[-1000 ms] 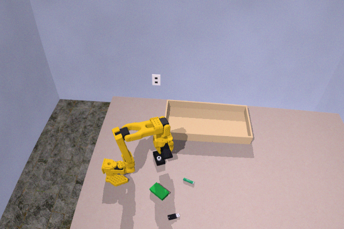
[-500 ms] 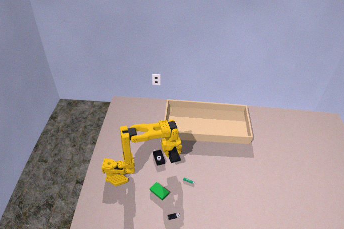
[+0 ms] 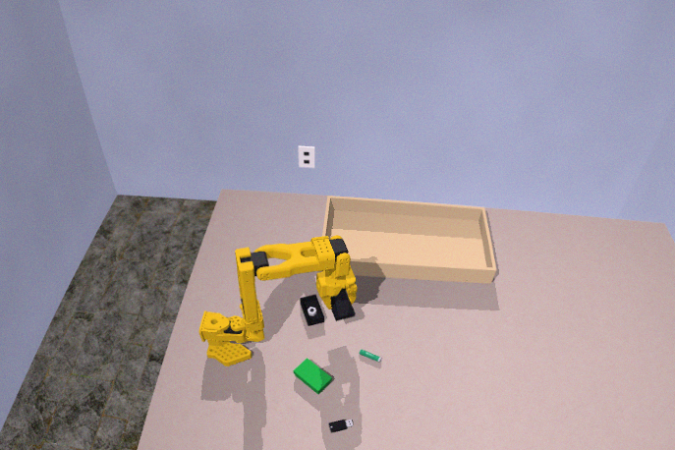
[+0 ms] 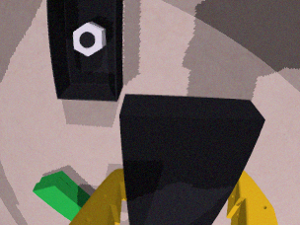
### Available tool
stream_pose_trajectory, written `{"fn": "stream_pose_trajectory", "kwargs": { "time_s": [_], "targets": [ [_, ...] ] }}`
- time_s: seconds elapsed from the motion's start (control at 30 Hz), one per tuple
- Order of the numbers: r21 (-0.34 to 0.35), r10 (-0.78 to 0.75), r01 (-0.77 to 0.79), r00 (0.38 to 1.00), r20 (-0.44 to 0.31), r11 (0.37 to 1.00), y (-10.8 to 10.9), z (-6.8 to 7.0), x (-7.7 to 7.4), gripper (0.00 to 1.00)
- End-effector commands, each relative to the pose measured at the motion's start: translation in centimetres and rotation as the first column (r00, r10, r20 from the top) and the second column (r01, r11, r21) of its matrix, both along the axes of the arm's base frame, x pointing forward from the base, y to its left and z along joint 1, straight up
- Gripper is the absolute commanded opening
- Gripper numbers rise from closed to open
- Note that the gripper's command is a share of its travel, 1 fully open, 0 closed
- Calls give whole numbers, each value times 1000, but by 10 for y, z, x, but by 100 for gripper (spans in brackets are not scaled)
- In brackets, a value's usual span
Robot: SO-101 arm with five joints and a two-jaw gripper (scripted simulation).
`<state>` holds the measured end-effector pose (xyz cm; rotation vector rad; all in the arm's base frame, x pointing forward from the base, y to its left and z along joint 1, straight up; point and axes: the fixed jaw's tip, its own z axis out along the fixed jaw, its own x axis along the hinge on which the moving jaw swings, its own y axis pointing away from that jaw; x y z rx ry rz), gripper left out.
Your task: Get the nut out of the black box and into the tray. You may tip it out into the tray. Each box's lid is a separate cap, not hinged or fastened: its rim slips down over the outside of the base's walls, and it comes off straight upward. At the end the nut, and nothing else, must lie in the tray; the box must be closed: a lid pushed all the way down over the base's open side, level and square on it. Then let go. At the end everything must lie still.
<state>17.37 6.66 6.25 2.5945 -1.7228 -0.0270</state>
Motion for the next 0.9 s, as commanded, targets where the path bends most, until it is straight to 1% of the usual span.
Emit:
{"fn": "stream_pose_trajectory", "kwargs": {
  "time_s": [0.0,0.47,0.87],
  "targets": [
    [13,1,-1,1000,30,1000,0,6,5,21],
    [13,1,-1,1000,30,1000,-4,10,8,21],
    [13,1,-1,1000,30,1000,-4,10,8,21]
  ]
}}
